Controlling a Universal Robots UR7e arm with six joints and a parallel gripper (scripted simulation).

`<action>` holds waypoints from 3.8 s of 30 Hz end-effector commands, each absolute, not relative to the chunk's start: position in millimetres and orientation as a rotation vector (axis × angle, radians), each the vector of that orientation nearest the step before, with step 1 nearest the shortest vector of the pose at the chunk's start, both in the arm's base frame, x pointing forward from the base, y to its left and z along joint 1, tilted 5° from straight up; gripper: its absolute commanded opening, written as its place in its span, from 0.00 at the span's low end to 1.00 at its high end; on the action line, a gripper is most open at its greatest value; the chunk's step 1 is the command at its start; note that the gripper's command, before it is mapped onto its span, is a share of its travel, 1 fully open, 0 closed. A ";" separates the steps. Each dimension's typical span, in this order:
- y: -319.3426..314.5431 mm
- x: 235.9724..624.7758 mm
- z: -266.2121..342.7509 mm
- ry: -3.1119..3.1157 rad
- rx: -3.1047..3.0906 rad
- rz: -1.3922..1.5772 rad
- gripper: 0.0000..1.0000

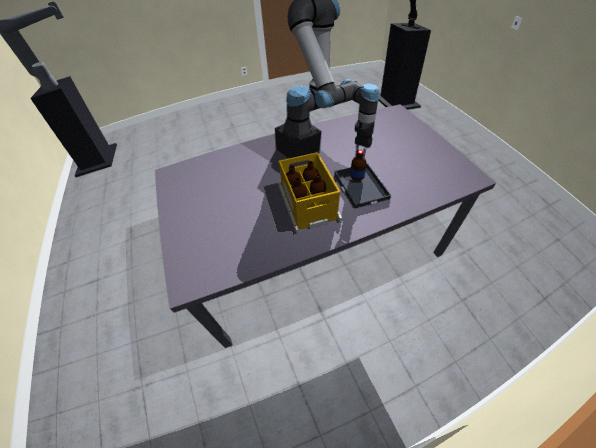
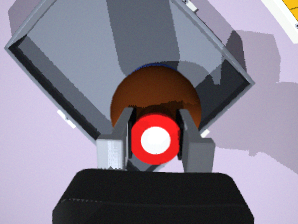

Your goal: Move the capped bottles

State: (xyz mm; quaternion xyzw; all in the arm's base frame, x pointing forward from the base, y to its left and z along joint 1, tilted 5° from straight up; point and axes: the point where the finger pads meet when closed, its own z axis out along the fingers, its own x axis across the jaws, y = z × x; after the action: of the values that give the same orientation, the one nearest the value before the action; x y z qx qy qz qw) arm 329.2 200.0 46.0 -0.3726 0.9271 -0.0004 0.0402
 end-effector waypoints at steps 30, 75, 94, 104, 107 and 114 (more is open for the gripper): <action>200.5 330.4 35.8 2.839 -1.141 -0.002 0.00; 200.5 330.4 36.1 2.839 -1.141 -0.002 1.00; 200.5 330.4 36.1 2.839 -1.141 -0.002 1.00; 200.2 329.6 46.0 2.839 -1.141 -0.002 1.00; 199.9 328.9 56.0 2.839 -1.141 -0.002 1.00; 199.2 327.1 79.2 2.839 -1.141 -0.002 1.00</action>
State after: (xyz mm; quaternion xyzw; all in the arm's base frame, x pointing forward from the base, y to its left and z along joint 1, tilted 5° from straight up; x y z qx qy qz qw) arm 327.9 199.6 66.6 -0.3726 0.9271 -0.0007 0.0409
